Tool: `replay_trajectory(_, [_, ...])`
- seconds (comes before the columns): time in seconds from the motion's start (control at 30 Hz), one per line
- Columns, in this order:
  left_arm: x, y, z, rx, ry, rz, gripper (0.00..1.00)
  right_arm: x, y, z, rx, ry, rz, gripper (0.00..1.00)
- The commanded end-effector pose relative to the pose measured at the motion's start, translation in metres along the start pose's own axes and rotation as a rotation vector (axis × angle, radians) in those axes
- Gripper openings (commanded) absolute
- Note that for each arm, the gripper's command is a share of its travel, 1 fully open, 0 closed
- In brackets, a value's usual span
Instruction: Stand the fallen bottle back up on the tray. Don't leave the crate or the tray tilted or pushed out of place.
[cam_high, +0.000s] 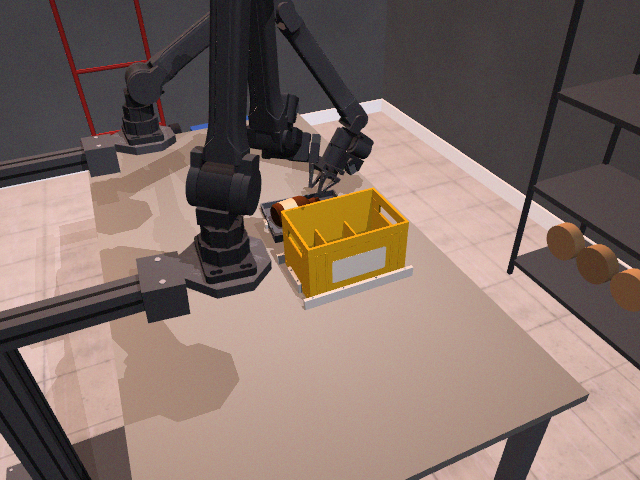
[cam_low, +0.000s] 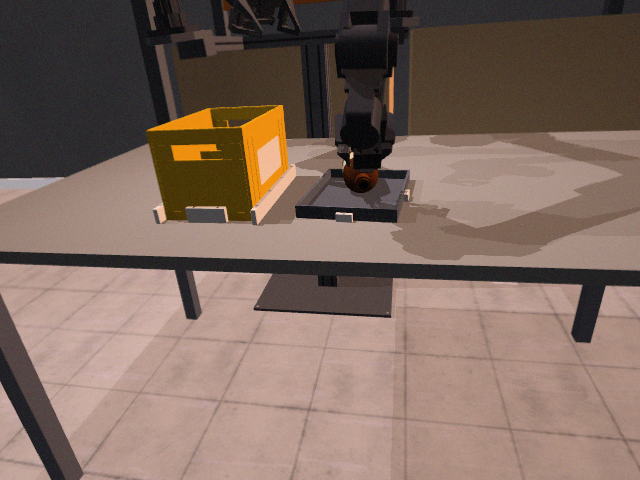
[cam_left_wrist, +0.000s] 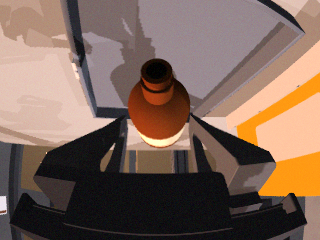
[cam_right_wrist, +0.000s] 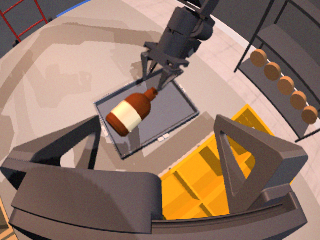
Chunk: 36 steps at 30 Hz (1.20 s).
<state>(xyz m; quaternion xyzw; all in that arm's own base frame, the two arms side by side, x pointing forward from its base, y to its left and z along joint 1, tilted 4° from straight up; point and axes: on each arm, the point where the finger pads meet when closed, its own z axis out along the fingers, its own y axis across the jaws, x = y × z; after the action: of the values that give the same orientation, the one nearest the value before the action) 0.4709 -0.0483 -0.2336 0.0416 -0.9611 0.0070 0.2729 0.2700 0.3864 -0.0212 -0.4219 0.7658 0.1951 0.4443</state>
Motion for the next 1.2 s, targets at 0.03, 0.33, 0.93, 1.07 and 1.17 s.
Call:
replay_trajectory(0.03, [-0.014, 0.006, 0.000, 0.005, 0.116, -0.049, 0.53, -0.021, 0.000, 0.005, 0.000, -0.054, 0.003, 1.00])
replay_trajectory(0.33, [-0.020, 0.000, 0.001, -0.001, 0.179, -0.052, 0.53, -0.021, 0.000, 0.005, 0.000, -0.054, 0.003, 1.00])
replay_trajectory(0.93, [-0.021, -0.005, 0.021, -0.003, 0.171, -0.044, 0.53, -0.011, 0.000, 0.002, 0.000, -0.027, 0.002, 1.00])
replay_trajectory(1.07, [-0.014, -0.003, 0.032, -0.005, 0.186, -0.045, 0.53, -0.011, 0.000, 0.002, 0.000, -0.027, 0.002, 1.00])
replay_trajectory(1.17, [-0.015, -0.004, 0.035, -0.005, 0.182, -0.044, 0.53, -0.011, 0.000, 0.002, 0.000, -0.027, 0.002, 1.00])
